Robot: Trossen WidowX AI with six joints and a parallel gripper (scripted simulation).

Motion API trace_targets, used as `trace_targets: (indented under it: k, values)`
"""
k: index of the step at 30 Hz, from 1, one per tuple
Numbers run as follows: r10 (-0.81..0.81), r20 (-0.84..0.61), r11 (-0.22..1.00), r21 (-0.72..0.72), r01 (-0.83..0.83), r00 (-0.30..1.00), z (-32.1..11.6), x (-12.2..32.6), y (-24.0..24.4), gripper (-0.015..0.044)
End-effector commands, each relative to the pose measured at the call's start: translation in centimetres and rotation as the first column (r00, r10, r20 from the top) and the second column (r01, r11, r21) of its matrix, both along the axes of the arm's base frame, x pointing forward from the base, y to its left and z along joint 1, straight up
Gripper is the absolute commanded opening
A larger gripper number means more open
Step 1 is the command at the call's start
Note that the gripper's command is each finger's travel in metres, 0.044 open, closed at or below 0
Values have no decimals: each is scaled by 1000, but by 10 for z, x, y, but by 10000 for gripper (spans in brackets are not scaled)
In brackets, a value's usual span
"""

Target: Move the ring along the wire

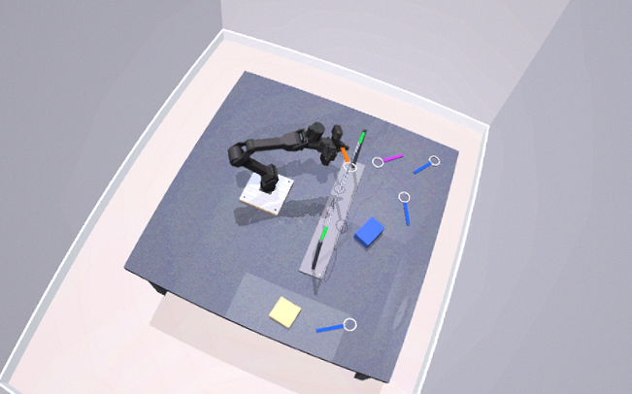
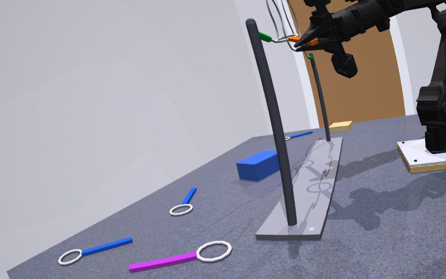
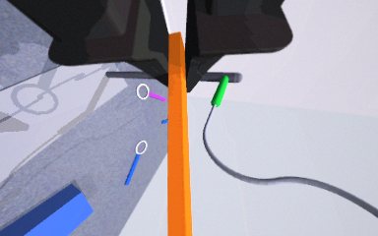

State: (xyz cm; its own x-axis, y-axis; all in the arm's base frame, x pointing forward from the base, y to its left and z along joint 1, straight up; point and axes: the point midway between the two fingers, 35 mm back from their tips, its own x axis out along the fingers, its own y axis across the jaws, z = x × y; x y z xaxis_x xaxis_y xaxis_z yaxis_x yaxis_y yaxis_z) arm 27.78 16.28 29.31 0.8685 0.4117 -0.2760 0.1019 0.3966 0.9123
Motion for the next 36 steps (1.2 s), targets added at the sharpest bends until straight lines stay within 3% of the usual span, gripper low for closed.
trace_targets:
  k: [1, 22, 36]
  values:
    - [3, 2, 995, 98, -3, 1000, 15, 1, 6, -150]
    - [5, 5, 850, 527, -7, 1000, 87, 0, 6, -150]
    - [5, 6, 801, 599, -7, 1000, 107, 0, -1, -150]
